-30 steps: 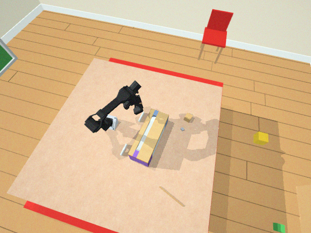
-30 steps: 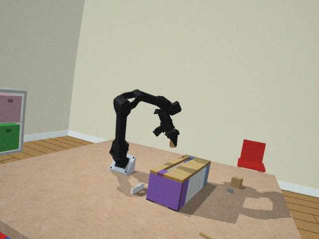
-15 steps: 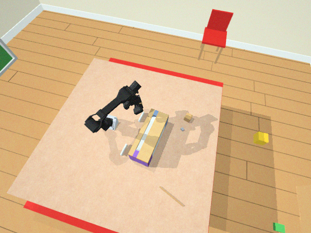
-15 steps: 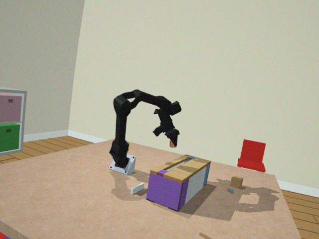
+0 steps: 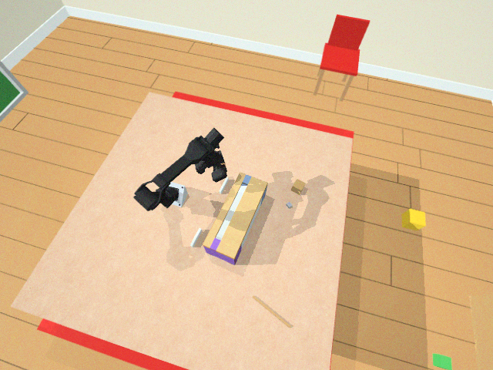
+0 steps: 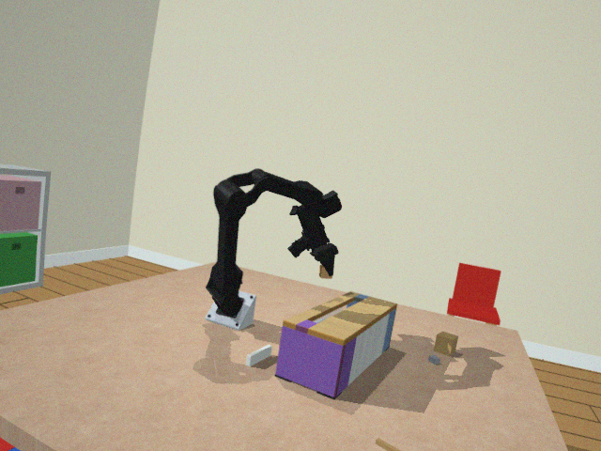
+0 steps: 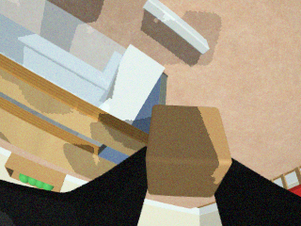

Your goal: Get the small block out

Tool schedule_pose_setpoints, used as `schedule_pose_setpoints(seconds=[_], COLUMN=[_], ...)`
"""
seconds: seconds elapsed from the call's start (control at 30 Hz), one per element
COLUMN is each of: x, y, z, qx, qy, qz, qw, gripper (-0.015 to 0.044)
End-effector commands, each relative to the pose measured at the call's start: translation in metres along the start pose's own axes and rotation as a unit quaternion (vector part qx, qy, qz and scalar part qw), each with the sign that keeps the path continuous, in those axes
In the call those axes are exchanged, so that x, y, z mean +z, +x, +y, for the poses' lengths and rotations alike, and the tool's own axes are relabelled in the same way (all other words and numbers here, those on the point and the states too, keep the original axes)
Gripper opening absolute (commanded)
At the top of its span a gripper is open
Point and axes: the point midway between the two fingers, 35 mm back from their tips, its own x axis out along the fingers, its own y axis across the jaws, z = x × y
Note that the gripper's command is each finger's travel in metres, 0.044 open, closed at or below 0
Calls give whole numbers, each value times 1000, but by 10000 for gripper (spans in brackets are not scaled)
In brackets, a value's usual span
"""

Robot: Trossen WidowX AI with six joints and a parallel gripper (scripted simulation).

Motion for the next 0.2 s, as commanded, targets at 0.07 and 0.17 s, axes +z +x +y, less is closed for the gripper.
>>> schedule_pose_setpoints(seconds=[0.07, 0.17], x=[0, 0], y=[-1, -1], z=[0, 0], qx=[-2, -2], qy=[-1, -1], qz=[1, 1], qw=[1000, 1000], gripper=[0, 0])
